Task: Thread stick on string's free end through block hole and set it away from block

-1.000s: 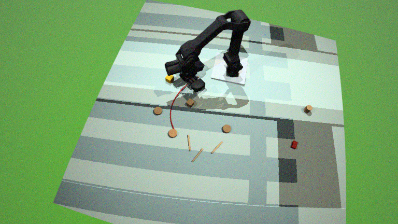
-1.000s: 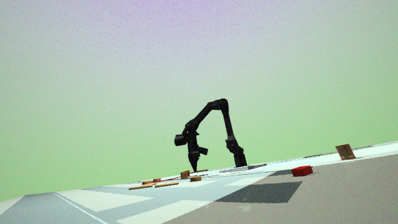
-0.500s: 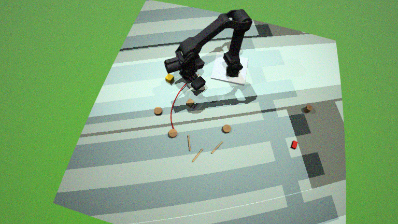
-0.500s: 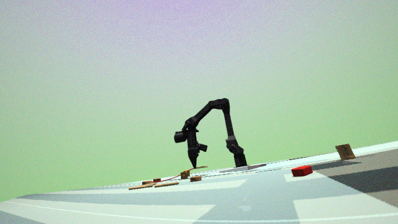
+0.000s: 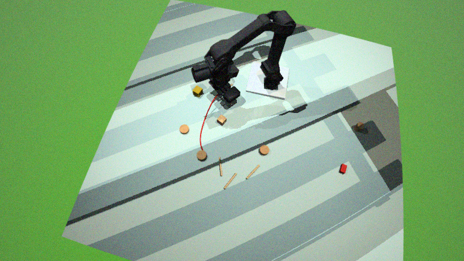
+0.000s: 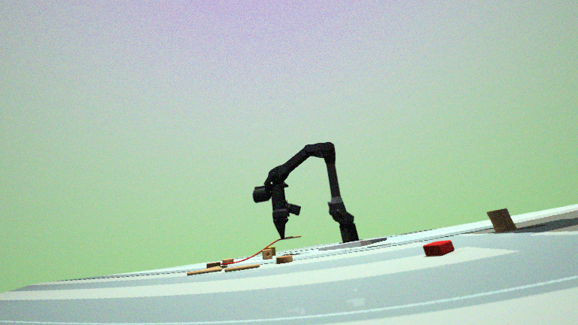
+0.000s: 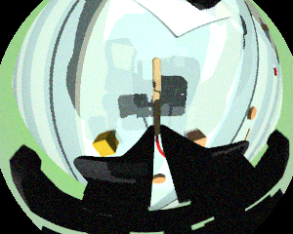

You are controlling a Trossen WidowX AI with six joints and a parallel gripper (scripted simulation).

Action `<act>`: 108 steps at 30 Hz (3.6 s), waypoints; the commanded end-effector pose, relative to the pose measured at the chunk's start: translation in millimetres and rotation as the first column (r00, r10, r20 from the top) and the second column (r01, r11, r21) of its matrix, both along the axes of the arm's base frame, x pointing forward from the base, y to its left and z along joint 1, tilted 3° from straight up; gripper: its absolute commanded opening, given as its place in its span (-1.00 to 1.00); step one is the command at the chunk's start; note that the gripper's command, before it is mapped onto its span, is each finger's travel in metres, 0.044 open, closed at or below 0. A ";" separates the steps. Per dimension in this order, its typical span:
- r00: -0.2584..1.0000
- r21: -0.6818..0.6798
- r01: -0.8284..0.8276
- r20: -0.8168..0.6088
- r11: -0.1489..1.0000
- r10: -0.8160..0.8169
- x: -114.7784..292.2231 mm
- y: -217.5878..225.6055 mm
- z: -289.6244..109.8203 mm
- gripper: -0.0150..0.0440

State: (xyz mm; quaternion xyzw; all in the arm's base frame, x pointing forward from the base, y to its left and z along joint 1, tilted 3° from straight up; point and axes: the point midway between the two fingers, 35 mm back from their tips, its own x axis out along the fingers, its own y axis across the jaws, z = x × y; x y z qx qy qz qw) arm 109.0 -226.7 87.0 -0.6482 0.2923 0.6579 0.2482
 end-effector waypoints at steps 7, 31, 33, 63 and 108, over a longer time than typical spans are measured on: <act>1.000 -0.001 0.000 0.001 1.000 0.000 0.1 -0.1 0.3 -0.49; 0.725 0.035 -0.688 -0.030 0.725 0.688 11.7 -17.5 4.8 -0.49; 0.674 0.040 -0.737 -0.031 0.675 0.738 12.9 -19.1 5.2 -0.49; -0.313 0.103 -0.945 -0.012 -0.311 0.950 30.0 -42.8 9.3 -0.49; -0.939 0.104 0.340 0.091 -0.935 -0.331 56.2 -75.7 10.0 -0.49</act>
